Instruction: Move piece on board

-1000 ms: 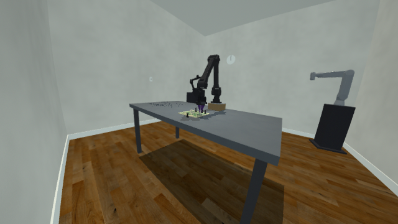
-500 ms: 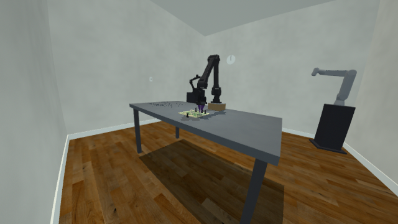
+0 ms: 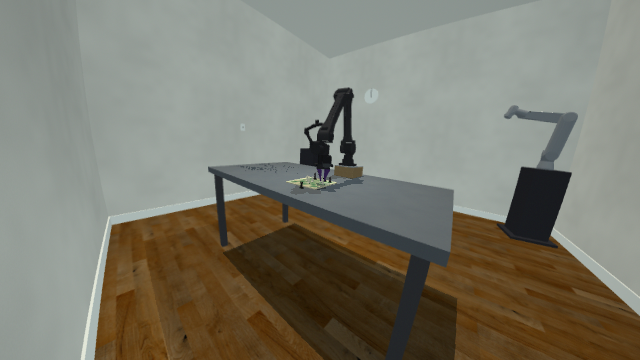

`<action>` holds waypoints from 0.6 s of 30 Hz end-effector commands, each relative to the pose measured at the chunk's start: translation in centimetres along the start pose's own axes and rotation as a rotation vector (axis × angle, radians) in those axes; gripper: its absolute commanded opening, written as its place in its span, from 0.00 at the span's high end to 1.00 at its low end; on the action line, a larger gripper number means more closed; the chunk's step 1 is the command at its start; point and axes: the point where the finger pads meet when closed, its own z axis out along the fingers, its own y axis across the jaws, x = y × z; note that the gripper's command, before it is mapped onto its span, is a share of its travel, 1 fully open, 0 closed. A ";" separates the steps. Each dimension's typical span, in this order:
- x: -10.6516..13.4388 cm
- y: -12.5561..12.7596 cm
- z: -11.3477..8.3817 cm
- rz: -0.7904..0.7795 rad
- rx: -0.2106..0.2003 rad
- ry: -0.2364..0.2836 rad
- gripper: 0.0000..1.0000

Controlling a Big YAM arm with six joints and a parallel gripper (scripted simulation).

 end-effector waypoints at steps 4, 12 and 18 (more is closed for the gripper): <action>0.1 -0.5 -0.1 0.004 0.011 -0.014 0.64; 0.1 -0.5 -0.1 0.004 0.011 -0.014 0.64; 0.1 -0.5 -1.1 0.004 0.015 -0.019 0.64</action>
